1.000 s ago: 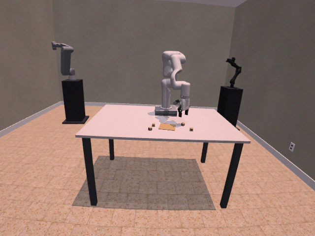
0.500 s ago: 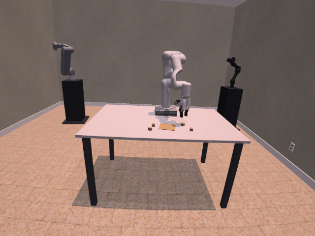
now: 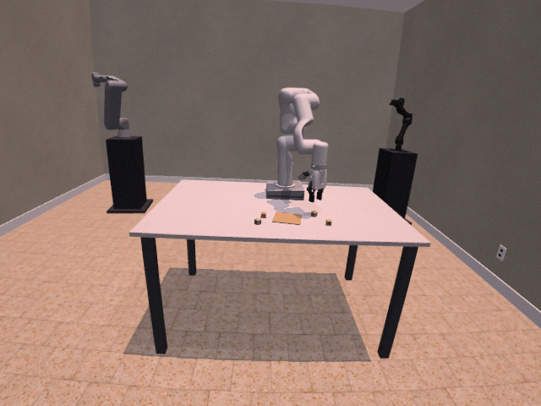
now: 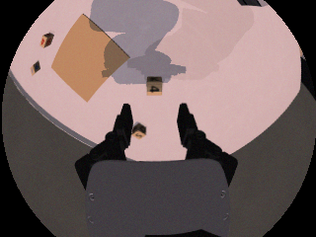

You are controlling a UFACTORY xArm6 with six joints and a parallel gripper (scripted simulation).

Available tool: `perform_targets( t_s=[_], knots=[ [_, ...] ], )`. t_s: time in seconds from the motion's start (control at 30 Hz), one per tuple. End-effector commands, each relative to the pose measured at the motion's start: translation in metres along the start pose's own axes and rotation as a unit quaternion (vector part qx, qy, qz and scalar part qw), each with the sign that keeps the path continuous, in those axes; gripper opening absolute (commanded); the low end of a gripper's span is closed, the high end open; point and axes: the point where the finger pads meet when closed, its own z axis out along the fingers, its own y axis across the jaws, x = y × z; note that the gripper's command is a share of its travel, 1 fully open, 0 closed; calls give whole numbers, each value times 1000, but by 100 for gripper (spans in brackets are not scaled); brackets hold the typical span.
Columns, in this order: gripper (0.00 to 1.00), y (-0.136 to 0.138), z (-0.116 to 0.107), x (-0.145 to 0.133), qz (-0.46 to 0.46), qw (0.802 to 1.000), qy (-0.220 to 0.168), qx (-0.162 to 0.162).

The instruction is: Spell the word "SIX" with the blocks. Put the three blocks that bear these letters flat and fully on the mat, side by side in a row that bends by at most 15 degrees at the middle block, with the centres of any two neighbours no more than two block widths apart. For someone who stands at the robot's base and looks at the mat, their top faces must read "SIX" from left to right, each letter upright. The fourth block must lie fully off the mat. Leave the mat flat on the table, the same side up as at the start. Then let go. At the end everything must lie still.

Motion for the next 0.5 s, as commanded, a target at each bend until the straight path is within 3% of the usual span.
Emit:
perform_targets(
  t_s=[0.0,0.47],
  knots=[
    [63,-1,-1,-1,0,1000,-2,1],
    [63,-1,1,-1,0,1000,-2,1]
  ],
)
